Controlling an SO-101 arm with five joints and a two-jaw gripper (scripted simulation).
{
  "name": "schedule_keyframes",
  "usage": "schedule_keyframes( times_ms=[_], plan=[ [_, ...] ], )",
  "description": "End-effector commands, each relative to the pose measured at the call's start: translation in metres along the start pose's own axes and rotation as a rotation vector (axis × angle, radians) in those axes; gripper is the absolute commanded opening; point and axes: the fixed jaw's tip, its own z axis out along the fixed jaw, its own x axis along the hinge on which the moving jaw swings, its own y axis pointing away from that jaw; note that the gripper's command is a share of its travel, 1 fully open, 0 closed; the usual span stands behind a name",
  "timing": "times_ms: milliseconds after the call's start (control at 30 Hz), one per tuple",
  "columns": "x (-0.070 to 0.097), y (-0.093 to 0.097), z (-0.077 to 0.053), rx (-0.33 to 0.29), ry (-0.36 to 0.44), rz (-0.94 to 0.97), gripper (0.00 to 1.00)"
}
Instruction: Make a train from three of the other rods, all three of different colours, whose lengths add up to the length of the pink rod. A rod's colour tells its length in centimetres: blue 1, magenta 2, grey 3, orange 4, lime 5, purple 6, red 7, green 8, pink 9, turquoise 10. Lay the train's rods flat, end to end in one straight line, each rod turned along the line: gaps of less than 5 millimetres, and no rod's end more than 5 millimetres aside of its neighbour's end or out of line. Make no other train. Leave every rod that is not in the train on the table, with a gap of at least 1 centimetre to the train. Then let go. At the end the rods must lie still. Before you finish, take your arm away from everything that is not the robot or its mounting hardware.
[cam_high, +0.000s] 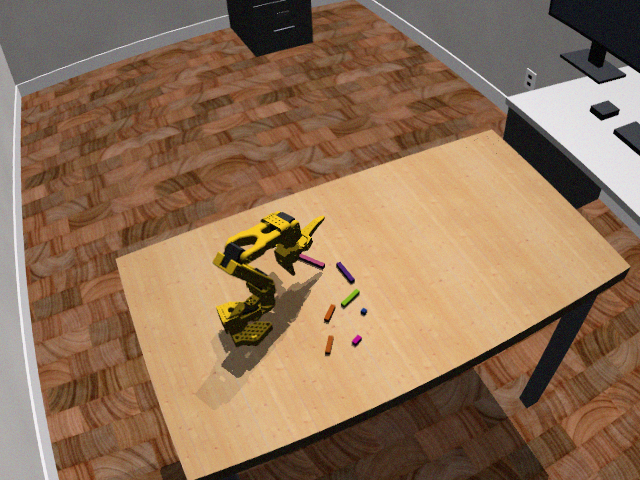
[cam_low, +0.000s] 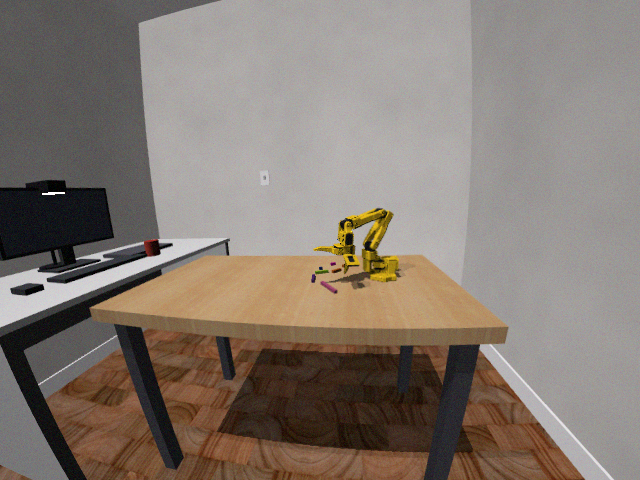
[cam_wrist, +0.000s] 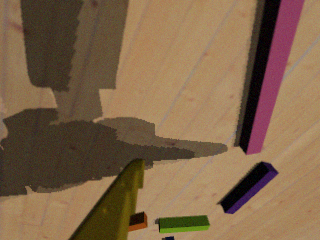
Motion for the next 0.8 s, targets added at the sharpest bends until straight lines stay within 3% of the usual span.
schedule_keyframes(
  times_ms=[0, 133, 167, 700, 733, 767],
  plan=[
    [-0.001, -0.016, -0.010, 0.098, -0.006, -0.010, 1.00],
    [-0.001, -0.018, -0.012, 0.111, -0.006, -0.013, 1.00],
    [0.000, -0.005, -0.003, 0.031, -0.003, -0.005, 1.00],
    [-0.001, -0.014, -0.012, 0.085, -0.006, 0.015, 1.00],
    [0.000, -0.003, -0.003, 0.022, -0.003, 0.006, 1.00],
    [0.000, -0.004, -0.004, 0.028, -0.003, 0.004, 1.00]
  ],
)
